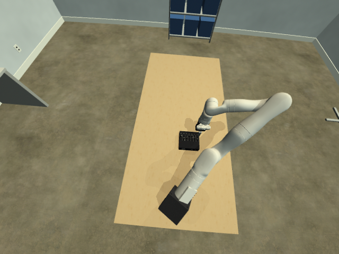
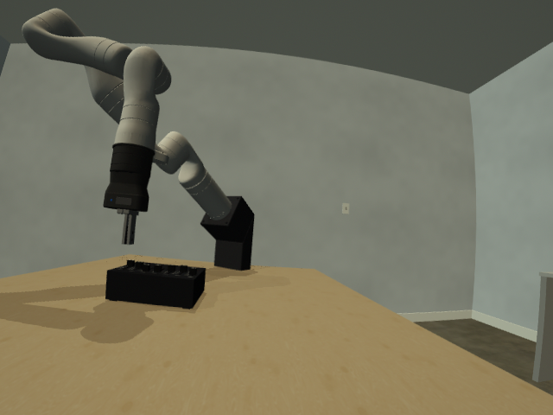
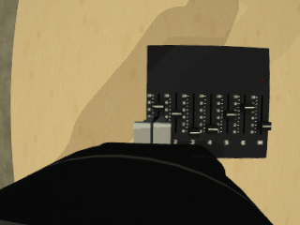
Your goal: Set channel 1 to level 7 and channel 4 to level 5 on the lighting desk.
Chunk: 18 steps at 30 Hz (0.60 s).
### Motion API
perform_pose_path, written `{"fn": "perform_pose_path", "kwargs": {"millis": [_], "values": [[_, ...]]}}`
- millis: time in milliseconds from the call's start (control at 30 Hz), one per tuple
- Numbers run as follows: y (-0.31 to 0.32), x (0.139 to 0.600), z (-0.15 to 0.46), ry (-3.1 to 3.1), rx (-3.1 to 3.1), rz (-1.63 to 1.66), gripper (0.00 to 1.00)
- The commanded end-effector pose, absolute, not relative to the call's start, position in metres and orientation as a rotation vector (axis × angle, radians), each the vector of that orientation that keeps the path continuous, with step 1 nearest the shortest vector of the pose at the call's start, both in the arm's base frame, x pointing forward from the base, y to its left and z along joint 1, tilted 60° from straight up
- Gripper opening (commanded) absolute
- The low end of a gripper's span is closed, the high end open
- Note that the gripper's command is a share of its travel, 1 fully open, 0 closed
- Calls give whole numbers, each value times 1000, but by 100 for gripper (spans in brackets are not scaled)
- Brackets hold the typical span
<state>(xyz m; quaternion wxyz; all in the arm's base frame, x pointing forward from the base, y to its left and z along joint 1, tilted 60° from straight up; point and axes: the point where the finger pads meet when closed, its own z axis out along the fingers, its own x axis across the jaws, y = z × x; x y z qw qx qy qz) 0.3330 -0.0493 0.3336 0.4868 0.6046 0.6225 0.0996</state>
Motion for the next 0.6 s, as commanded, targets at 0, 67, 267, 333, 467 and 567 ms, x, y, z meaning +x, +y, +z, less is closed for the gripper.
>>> {"fn": "perform_pose_path", "kwargs": {"millis": [0,67,267,333,467,567], "values": [[-49,333,334,1516,1468,242,0],[-49,333,334,1519,1465,239,0],[-49,333,334,1530,1453,230,0],[-49,333,334,1537,1444,223,0],[-49,333,334,1559,1419,205,0],[-49,333,333,1580,1394,186,0]]}}
